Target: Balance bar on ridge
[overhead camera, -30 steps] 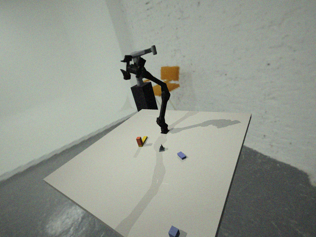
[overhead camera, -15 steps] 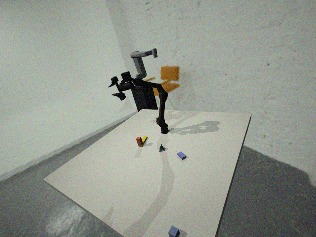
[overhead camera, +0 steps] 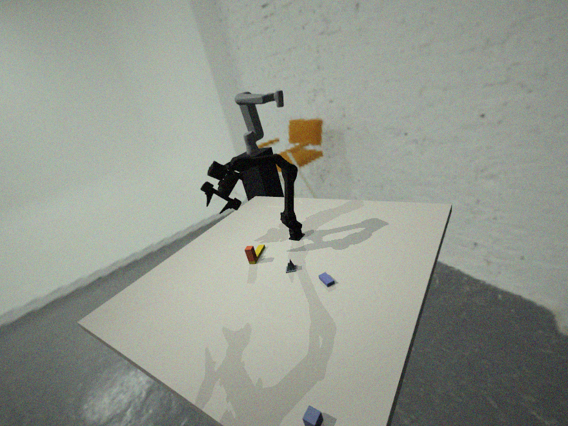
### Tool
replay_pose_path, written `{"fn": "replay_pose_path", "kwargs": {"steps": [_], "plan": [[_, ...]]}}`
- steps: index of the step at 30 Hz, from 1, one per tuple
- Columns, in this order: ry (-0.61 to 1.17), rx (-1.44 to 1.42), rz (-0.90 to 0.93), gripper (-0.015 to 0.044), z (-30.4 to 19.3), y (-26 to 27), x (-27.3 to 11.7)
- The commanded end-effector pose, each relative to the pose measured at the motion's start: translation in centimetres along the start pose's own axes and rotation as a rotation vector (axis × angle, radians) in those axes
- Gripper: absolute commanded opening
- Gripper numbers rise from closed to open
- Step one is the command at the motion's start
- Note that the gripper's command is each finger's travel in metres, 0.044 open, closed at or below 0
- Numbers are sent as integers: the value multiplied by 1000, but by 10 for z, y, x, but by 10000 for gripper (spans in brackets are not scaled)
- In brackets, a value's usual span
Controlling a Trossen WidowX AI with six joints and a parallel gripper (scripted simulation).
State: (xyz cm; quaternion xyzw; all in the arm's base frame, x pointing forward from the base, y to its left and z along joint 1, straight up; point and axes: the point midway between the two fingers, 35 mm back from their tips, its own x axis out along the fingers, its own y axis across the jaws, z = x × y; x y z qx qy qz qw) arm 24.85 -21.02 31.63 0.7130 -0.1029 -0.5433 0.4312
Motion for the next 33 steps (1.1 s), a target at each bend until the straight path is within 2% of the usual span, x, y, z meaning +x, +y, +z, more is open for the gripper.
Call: {"fn": "replay_pose_path", "kwargs": {"steps": [1,12,23,33], "plan": [[5,41,-238,315,-4,-54,18],[-109,197,-778,315,2,-169,12],[-112,200,-786,315,2,-173,14],[-112,200,-786,315,0,-211,59]]}}
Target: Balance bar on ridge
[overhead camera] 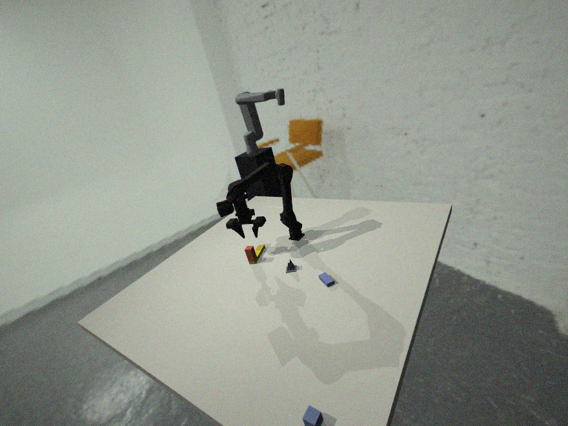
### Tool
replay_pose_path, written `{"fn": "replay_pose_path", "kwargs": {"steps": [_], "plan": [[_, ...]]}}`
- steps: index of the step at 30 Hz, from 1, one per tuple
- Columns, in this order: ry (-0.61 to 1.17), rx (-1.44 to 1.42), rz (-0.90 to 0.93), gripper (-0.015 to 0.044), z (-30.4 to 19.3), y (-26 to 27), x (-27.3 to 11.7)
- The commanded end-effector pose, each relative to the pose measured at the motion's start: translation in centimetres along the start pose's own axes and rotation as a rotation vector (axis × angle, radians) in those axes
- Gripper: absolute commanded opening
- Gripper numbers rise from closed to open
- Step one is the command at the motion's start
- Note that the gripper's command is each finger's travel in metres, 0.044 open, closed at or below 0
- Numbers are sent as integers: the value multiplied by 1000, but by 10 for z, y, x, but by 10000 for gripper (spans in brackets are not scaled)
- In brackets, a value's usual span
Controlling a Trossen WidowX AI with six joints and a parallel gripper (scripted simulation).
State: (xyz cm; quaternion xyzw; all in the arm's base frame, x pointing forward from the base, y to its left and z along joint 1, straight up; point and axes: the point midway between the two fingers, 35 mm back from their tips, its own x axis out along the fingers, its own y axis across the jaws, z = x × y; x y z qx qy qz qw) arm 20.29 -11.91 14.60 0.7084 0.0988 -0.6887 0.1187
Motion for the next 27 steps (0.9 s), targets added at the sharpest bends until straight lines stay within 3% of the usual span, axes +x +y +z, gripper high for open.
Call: {"fn": "replay_pose_path", "kwargs": {"steps": [1,8,27], "plan": [[-6,4,-13,315,0,-2,31],[-7,4,-13,315,5,-7,73],[-7,4,-14,315,5,-7,91]]}}
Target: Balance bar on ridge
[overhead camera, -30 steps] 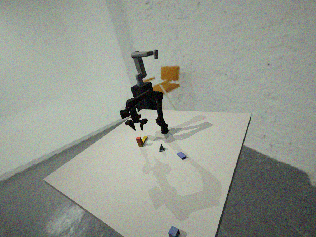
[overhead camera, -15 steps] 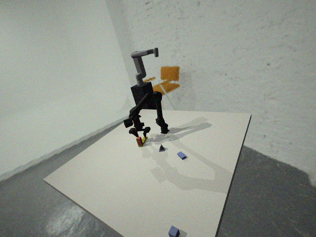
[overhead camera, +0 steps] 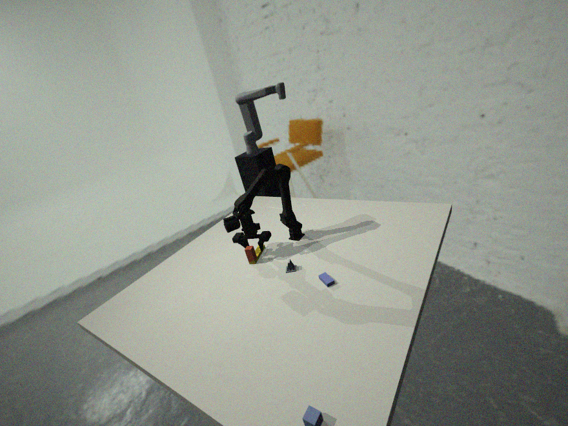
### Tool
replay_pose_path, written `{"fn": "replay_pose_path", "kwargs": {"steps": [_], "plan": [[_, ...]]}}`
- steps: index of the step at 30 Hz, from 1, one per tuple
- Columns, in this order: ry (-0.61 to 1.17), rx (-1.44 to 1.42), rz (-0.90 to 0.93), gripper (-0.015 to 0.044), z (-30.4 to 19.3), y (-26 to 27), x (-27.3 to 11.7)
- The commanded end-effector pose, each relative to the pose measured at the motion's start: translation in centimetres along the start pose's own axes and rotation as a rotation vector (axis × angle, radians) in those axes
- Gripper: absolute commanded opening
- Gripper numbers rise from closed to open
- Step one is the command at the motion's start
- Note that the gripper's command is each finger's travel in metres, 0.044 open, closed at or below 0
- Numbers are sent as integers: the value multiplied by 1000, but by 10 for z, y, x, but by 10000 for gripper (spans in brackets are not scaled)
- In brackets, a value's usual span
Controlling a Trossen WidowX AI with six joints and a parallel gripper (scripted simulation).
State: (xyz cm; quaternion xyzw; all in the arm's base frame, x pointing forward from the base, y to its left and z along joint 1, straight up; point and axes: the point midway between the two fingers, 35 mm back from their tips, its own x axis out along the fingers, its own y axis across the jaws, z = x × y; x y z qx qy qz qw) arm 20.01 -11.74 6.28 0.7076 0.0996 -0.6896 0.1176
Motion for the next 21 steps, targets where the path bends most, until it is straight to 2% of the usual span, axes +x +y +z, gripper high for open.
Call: {"fn": "replay_pose_path", "kwargs": {"steps": [1,21], "plan": [[-4,3,-11,315,1,-2,10],[-5,3,-11,315,1,-2,17]]}}
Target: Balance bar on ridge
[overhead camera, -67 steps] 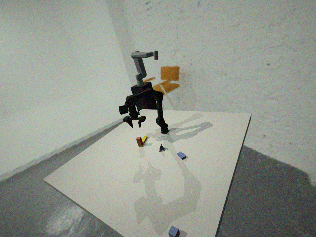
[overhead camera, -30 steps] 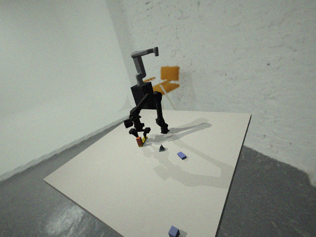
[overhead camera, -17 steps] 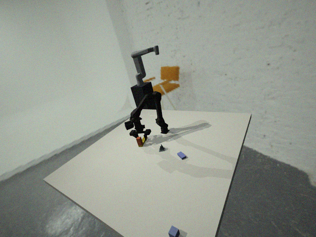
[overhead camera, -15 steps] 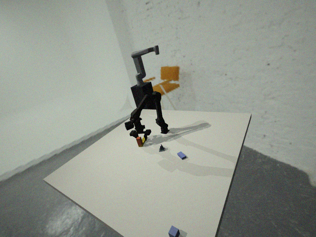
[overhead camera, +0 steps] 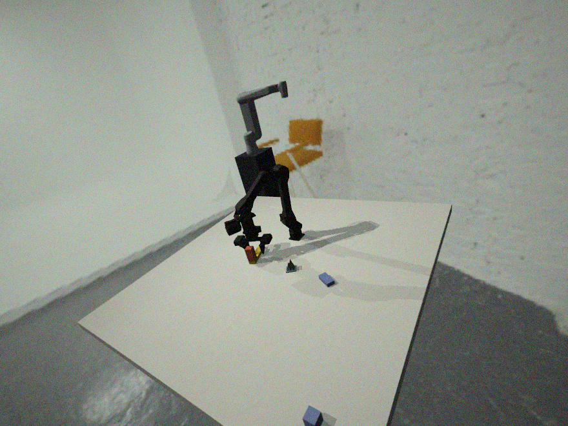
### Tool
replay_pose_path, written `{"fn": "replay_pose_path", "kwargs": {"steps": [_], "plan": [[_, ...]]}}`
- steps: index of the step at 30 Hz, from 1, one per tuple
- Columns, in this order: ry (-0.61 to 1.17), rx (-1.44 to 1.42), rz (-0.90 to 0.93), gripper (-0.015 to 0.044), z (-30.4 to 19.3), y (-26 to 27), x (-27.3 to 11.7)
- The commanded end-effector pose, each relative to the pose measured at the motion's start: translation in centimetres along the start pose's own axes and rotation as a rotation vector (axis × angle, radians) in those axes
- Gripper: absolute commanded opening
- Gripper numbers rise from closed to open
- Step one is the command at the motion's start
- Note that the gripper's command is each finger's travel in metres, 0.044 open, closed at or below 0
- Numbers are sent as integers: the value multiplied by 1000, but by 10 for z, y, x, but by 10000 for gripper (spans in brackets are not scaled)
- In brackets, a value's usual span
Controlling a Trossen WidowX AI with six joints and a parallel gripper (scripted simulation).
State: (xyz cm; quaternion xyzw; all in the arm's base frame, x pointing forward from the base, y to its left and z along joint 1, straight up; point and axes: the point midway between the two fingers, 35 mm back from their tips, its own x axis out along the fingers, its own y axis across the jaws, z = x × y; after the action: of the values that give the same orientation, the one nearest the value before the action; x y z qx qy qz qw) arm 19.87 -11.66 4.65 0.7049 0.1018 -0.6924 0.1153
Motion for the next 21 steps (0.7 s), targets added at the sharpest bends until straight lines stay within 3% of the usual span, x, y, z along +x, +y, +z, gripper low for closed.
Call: {"fn": "replay_pose_path", "kwargs": {"steps": [1,2,9,16,19,21], "plan": [[2,3,-3,315,0,0,1],[2,3,-3,315,0,0,1],[0,0,0,131,0,0,0],[0,0,0,85,0,0,0],[0,0,0,6,-1,1,-4],[0,0,0,0,-1,1,-8]]}}
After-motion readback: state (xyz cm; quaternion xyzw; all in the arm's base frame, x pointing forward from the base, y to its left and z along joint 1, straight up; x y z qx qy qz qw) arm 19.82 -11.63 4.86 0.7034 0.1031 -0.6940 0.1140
